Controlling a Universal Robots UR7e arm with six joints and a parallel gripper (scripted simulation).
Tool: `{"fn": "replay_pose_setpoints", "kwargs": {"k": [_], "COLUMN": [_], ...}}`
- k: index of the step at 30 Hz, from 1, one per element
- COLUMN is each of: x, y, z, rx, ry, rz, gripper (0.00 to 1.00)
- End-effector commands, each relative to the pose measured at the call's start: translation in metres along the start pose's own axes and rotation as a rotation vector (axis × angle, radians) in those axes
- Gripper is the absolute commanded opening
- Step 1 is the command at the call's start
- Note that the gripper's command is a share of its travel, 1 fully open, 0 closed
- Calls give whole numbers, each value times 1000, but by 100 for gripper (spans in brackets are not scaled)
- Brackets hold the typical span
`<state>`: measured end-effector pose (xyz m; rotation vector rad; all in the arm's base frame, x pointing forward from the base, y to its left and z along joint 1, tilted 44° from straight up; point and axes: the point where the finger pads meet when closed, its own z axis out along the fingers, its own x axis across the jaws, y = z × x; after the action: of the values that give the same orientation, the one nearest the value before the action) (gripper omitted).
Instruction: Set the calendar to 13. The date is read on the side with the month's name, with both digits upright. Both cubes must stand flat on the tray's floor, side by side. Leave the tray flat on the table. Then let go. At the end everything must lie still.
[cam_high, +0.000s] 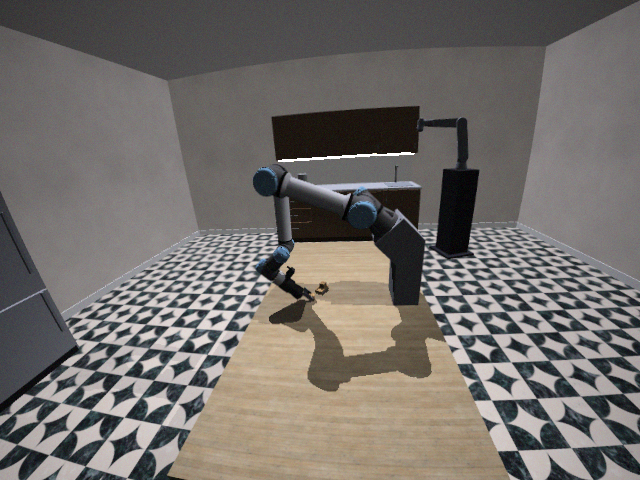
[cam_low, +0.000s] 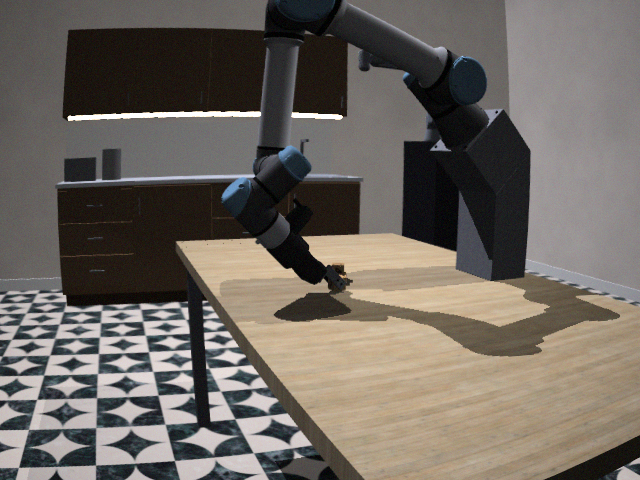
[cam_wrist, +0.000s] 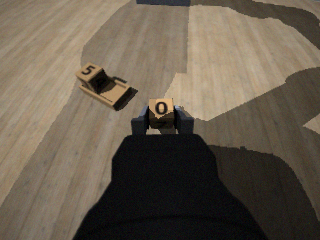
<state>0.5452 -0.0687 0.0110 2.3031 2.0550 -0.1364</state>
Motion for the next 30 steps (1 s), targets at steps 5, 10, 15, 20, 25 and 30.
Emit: {"fn": "replay_pose_setpoints", "kwargs": {"k": [5,10,15,20,25,30], "x": [0,0,0,0,0,0], "y": [2,3,3,3,3,3], "z": [1,2,2,2,2,2], "rx": [-1,-1,-1,-1,-1,-1], "ry": [0,0,0,0,0,0], "rz": [0,0,0,0,0,0], "gripper": [60,60,60,60,60,60]}}
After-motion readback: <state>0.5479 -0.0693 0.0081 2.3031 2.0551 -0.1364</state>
